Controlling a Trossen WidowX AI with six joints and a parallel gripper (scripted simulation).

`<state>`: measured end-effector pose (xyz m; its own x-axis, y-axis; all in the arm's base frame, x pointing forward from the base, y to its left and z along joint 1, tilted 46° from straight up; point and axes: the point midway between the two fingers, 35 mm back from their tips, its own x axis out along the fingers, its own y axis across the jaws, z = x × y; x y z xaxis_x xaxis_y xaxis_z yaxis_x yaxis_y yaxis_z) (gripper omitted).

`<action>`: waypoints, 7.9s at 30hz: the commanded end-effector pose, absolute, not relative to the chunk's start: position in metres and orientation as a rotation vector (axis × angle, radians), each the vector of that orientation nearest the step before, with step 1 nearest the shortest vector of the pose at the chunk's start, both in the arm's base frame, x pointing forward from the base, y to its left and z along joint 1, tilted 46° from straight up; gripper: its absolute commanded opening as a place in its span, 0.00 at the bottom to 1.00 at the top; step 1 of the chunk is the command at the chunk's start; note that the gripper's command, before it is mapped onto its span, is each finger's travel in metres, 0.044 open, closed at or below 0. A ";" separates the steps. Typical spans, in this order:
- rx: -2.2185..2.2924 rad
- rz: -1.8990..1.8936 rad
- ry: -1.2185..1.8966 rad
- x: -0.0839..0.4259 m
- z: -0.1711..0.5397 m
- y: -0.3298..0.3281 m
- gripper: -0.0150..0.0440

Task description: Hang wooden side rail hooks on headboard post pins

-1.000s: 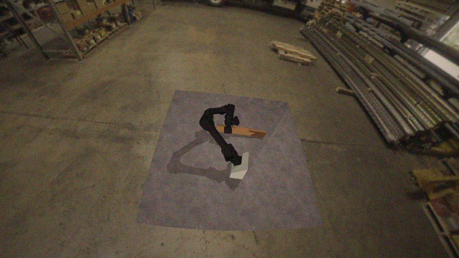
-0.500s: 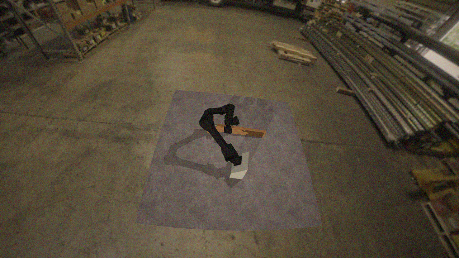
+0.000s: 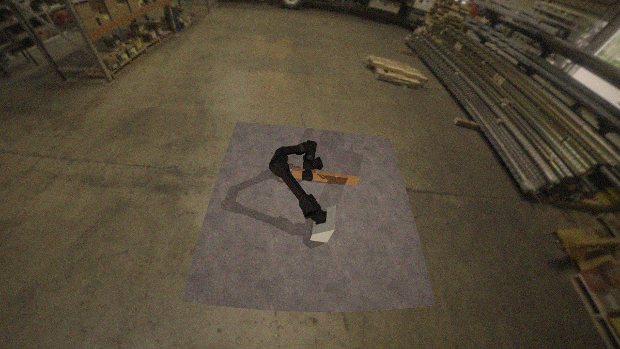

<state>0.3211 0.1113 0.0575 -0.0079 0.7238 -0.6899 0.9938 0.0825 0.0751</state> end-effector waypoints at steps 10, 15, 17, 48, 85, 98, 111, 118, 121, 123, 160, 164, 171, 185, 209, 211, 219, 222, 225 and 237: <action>1.702 -0.596 1.781 0.321 0.062 0.112 0.25; 1.702 -0.596 1.781 0.321 0.062 0.112 0.25; 1.702 -0.596 1.781 0.321 0.063 0.113 0.25; 1.702 -0.596 1.781 0.321 0.065 0.115 0.25; 1.702 -0.596 1.781 0.321 0.068 0.117 0.25; 1.702 -0.596 1.781 0.320 0.069 0.118 0.25; 1.702 -0.595 1.781 0.320 0.070 0.119 0.25; 1.702 -0.595 1.781 0.320 0.070 0.120 0.25; 1.702 -0.595 1.781 0.320 0.071 0.120 0.25; 1.702 -0.595 1.781 0.320 0.071 0.120 0.25; 1.702 -0.595 1.781 0.319 0.074 0.123 0.25; 1.702 -0.595 1.781 0.319 0.074 0.123 0.25; 1.702 -0.595 1.781 0.319 0.074 0.124 0.25; 1.702 -0.595 1.781 0.319 0.076 0.125 0.25; 1.703 -0.595 1.781 0.319 0.074 0.127 0.25; 1.703 -0.595 1.781 0.319 0.074 0.127 0.25; 1.703 -0.595 1.781 0.319 0.073 0.128 0.25; 1.703 -0.595 1.781 0.319 0.073 0.129 0.25; 1.703 -0.595 1.781 0.319 0.073 0.129 0.25; 1.703 -0.595 1.781 0.319 0.071 0.131 0.25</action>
<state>0.3184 0.1297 0.0695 -0.0041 0.7212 -0.6927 0.9938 0.0799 0.0773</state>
